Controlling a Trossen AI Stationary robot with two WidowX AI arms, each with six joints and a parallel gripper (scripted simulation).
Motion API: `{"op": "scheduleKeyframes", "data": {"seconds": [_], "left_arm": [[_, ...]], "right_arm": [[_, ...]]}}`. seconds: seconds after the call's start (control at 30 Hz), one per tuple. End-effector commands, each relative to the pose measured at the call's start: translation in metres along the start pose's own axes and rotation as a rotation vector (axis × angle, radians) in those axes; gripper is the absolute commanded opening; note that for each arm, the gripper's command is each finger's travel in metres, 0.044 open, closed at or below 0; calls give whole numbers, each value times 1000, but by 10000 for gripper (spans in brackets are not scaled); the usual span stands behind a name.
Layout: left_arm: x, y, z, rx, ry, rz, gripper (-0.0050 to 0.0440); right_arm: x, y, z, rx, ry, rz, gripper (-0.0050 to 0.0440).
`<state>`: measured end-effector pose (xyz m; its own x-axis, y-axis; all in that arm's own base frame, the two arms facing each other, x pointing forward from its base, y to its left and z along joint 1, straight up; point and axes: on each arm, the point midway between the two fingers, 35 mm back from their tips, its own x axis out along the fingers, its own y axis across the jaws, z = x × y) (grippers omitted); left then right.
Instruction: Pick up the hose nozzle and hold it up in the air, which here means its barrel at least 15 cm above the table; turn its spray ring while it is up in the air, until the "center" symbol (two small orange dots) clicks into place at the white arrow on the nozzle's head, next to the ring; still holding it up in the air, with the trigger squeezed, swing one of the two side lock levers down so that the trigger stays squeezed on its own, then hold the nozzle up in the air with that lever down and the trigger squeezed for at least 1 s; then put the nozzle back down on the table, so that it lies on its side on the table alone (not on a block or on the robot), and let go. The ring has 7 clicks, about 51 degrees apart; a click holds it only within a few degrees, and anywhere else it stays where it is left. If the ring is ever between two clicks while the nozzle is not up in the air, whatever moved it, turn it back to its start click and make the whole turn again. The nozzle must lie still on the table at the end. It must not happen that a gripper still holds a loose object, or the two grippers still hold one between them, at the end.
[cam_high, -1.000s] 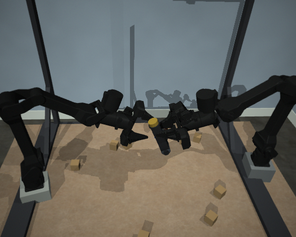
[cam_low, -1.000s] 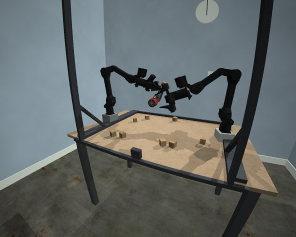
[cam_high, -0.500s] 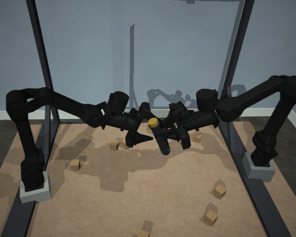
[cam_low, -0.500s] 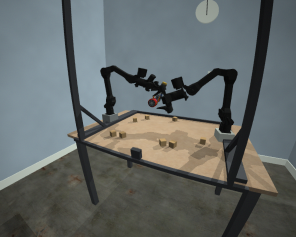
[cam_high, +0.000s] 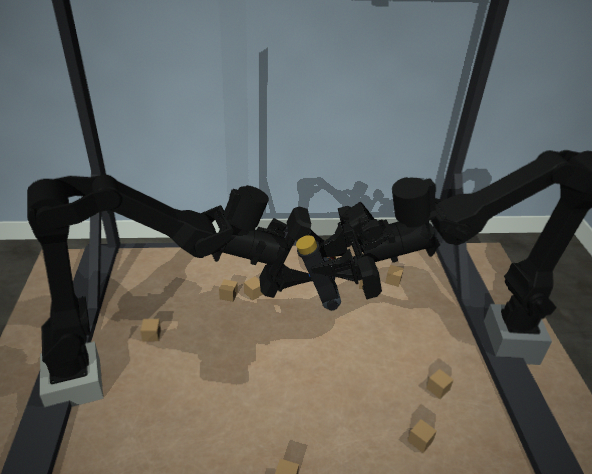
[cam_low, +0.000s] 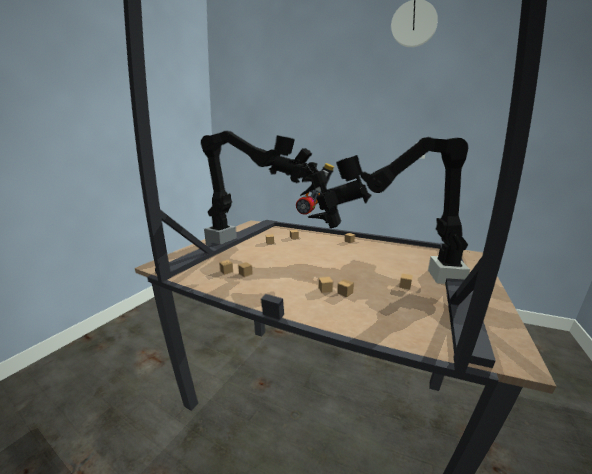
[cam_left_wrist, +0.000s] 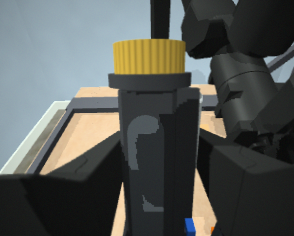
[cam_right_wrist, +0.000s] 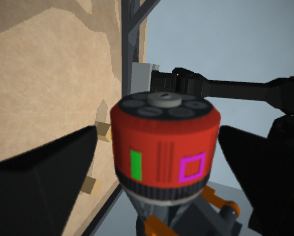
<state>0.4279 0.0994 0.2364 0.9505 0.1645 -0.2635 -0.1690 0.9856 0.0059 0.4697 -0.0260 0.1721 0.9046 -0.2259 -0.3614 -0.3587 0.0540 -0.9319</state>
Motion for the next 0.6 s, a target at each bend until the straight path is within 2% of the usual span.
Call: {"op": "scheduleKeyframes", "data": {"seconds": [0.0, 0.43, 0.47, 0.57], "left_arm": [[-3, 0, 16, -1, -41, 3, 165], [-3, 0, 16, -1, -41, 3, 165], [-3, 0, 16, -1, -41, 3, 165], [-3, 0, 16, -1, -41, 3, 165]], "right_arm": [[0, -14, 1, 3, -5, -32, 0], [0, -14, 1, 3, -5, -32, 0], [-1, -10, 0, 2, -4, -92, 0], [0, -13, 1, 3, -5, -66, 0]]}}
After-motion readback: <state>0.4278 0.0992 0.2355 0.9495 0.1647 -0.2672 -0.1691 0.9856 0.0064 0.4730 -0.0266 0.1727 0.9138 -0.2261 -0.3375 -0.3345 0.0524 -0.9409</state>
